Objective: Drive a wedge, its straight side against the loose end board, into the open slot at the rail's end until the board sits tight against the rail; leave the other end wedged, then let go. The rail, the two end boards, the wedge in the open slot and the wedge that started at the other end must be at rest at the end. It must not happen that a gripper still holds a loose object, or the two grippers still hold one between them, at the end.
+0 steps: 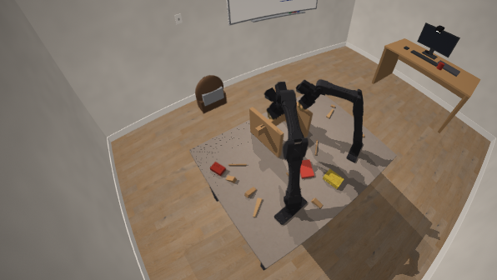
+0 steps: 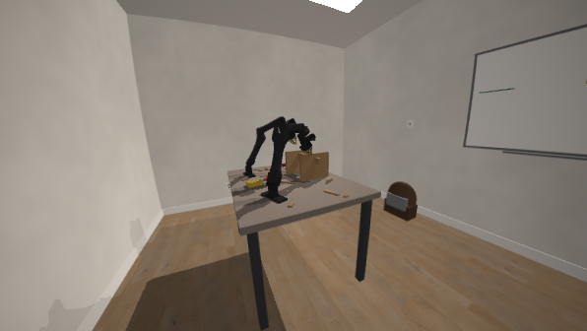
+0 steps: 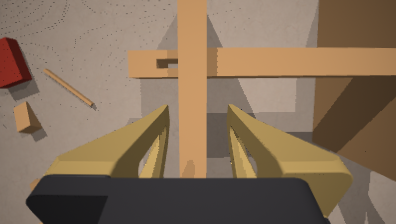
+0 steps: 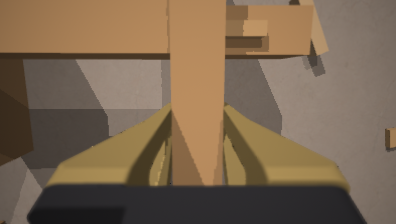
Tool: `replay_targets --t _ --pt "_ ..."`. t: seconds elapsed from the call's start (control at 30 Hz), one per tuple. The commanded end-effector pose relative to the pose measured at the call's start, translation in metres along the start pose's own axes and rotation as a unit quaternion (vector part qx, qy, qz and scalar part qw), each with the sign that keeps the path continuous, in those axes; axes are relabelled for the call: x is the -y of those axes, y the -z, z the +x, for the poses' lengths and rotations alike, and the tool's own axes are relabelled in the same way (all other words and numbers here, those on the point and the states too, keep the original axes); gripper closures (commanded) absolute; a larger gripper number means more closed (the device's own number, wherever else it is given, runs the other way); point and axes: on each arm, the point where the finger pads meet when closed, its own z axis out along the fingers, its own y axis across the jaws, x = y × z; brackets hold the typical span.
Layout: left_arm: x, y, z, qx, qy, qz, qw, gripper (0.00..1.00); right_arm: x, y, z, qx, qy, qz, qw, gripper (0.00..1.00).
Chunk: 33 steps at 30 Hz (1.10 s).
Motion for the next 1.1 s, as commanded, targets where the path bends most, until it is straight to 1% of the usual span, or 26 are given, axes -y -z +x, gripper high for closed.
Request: replay_targets --t 0.0,0.03,0.1,0.13,0.17,0.23,0.27,0.3,0.33,0.37,0.4,0.43,0.47,0.5,0.53,0.77,0.8,0.9,1.07 --pt "-0.001 0.013 -0.003 0.012 0.001 0.002 1.000 0.60 0.000 0.030 -0.024 0.055 -0.010 -0.019 0.998 1.00" --pt "0.004 0.002 -0.008 0.010 0.004 0.001 1.000 0.60 0.000 0.030 -0.024 0.055 -0.010 -0.019 0.998 1.00" --pt "0.004 0.002 -0.008 0.010 0.004 0.001 1.000 0.60 0.000 0.030 -0.024 0.055 -0.010 -0.019 0.998 1.00" --pt "-0.009 0.012 0.010 -0.006 -0.009 -0.009 1.000 0.60 0.000 0.030 -0.024 0.055 -0.010 -0.019 0.998 1.00" --pt "-0.004 0.019 -0.001 0.015 0.001 0.003 1.000 0.60 0.000 0.030 -0.024 0.055 -0.010 -0.019 0.998 1.00" --pt "-0.003 0.031 -0.007 0.031 0.007 0.012 0.999 0.60 0.000 0.030 -0.024 0.055 -0.010 -0.019 0.998 1.00" --pt "-0.003 0.026 -0.006 0.027 0.006 0.010 1.000 0.60 0.000 0.030 -0.024 0.055 -0.010 -0.019 0.998 1.00" --pt "0.006 0.008 -0.016 0.027 0.012 0.010 1.000 0.60 0.000 0.030 -0.024 0.055 -0.010 -0.019 0.998 1.00" --pt "-0.007 0.012 0.011 -0.006 -0.011 -0.008 1.000 0.60 0.000 0.030 -0.024 0.055 -0.010 -0.019 0.998 1.00" --pt "0.006 0.005 -0.014 0.021 0.010 0.007 1.000 0.60 0.000 0.030 -0.024 0.055 -0.010 -0.019 0.998 1.00" --pt "-0.007 0.014 0.010 -0.003 -0.010 -0.006 1.000 0.60 0.000 0.030 -0.024 0.055 -0.010 -0.019 0.998 1.00" --pt "0.007 0.005 -0.014 0.021 0.010 0.007 1.000 0.60 0.000 0.030 -0.024 0.055 -0.010 -0.019 0.998 1.00" --pt "-0.006 0.011 0.010 -0.006 -0.011 -0.007 1.000 0.60 0.000 0.030 -0.024 0.055 -0.010 -0.019 0.998 1.00" --pt "-0.002 0.023 -0.005 0.023 0.003 0.008 1.000 0.60 0.000 0.030 -0.024 0.055 -0.010 -0.019 0.998 1.00" --pt "0.001 0.012 -0.003 0.012 0.001 0.003 1.000 0.60 0.000 0.030 -0.024 0.055 -0.010 -0.019 0.998 1.00" --pt "0.002 0.011 -0.004 0.012 0.001 0.003 1.000 0.60 0.000 0.030 -0.024 0.055 -0.010 -0.019 0.998 1.00" --pt "0.002 0.011 -0.004 0.013 0.001 0.003 1.000 0.60 0.000 0.030 -0.024 0.055 -0.010 -0.019 0.998 0.61" --pt "0.002 0.011 -0.004 0.013 0.001 0.003 1.000 0.60 -0.001 0.026 -0.023 0.051 -0.009 -0.018 0.998 0.61" --pt "0.002 0.011 -0.004 0.013 0.001 0.003 1.000 0.60 -0.001 0.029 -0.024 0.054 -0.009 -0.019 0.998 0.61"
